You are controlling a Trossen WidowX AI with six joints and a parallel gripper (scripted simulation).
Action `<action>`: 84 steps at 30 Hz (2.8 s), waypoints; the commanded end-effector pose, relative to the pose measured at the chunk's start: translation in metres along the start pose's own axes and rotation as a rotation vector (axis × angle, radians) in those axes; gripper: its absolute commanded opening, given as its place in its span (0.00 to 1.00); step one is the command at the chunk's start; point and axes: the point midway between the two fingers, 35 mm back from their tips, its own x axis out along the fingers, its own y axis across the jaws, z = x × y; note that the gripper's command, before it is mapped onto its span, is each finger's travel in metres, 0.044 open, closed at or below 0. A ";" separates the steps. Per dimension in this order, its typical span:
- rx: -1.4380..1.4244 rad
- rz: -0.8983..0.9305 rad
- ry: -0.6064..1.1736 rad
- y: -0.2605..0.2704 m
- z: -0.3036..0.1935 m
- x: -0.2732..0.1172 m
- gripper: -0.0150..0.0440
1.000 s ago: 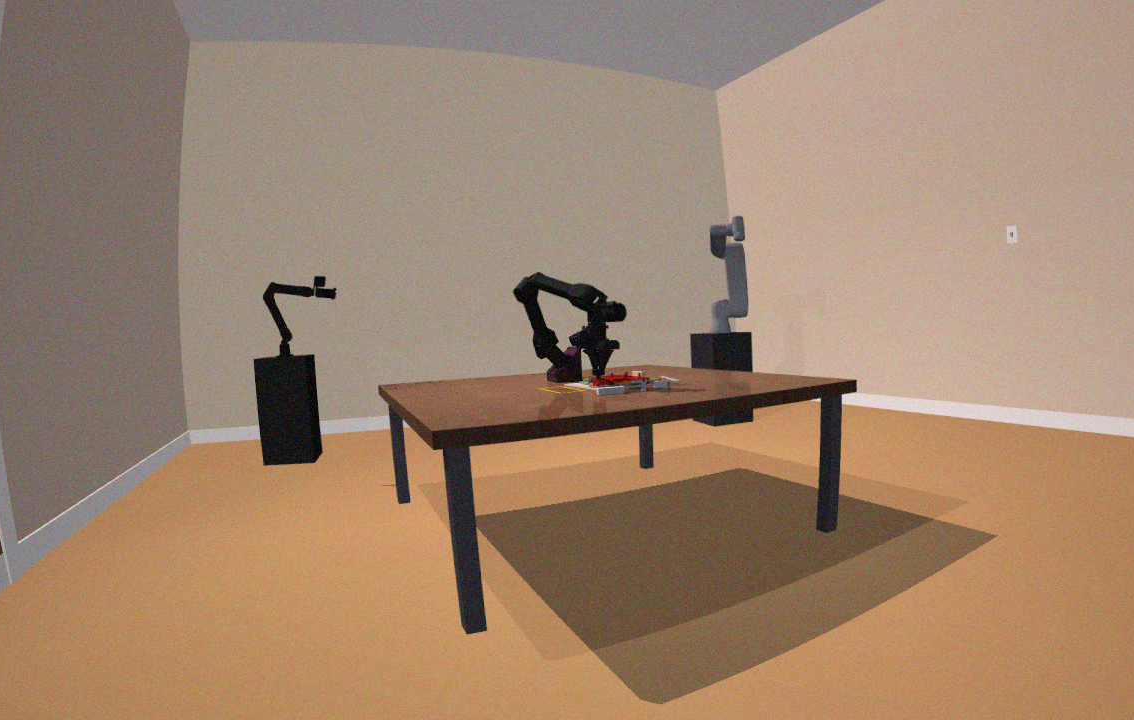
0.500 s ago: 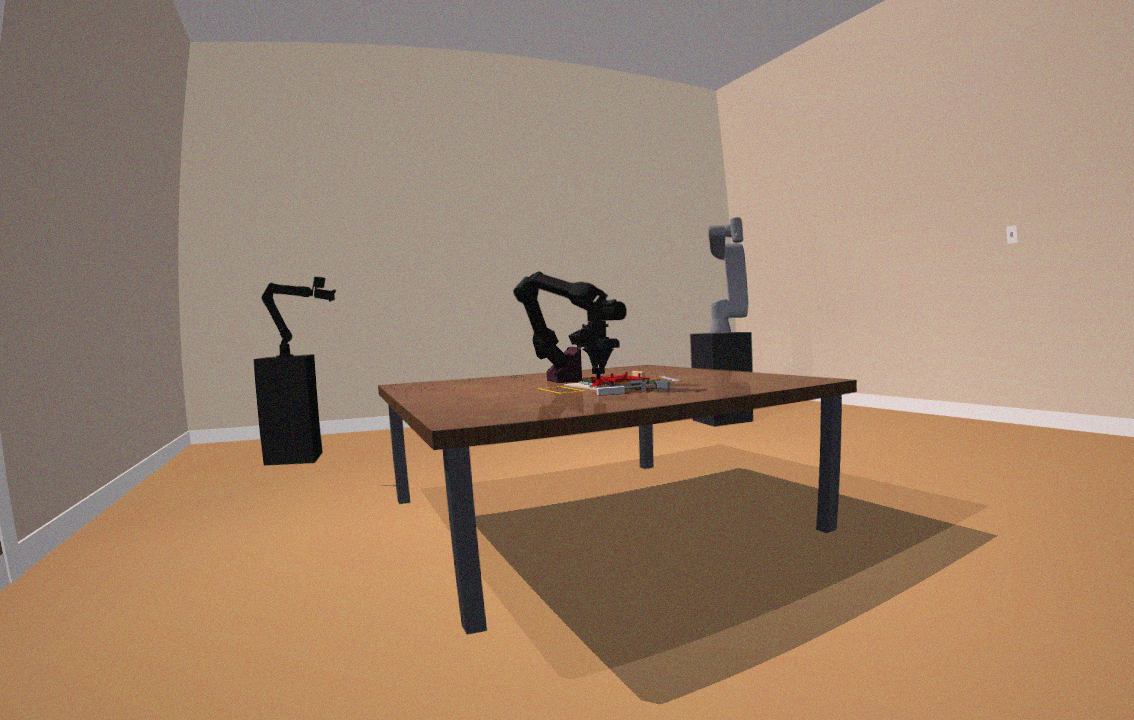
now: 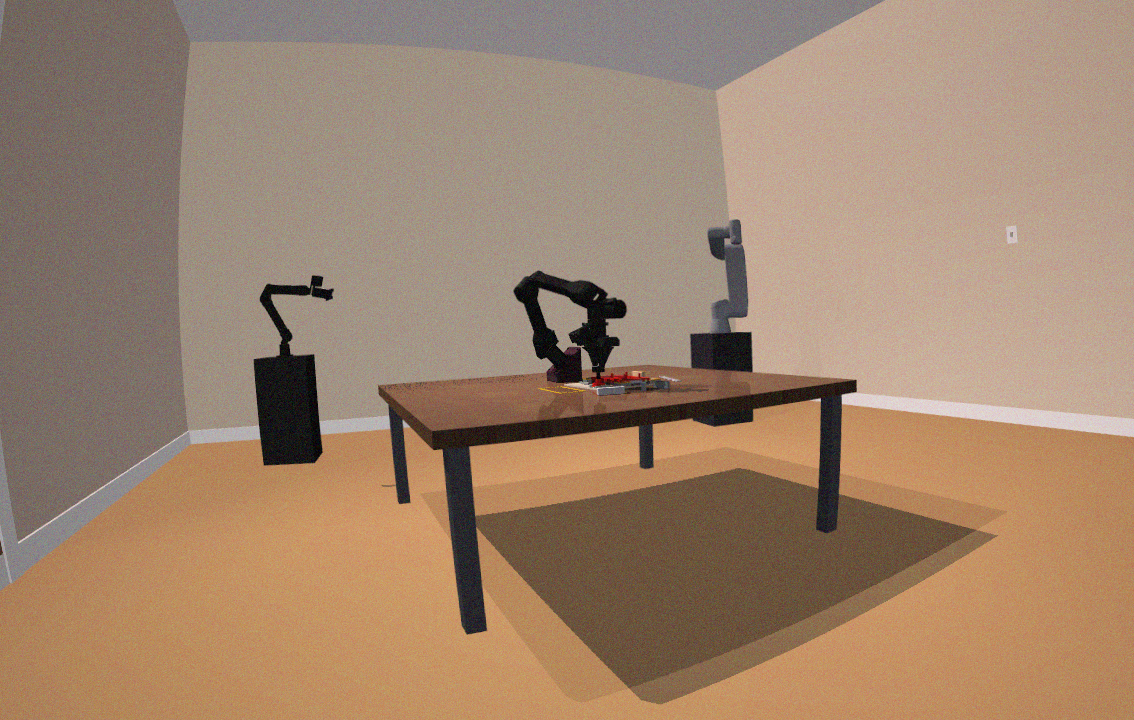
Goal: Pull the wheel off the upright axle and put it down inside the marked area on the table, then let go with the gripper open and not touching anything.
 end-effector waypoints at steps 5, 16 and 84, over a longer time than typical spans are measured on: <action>0.007 0.007 0.005 0.002 -0.001 -0.006 0.25; 0.006 0.008 0.004 0.002 -0.001 -0.009 0.25; 0.002 0.006 0.001 -0.062 0.104 -0.014 0.25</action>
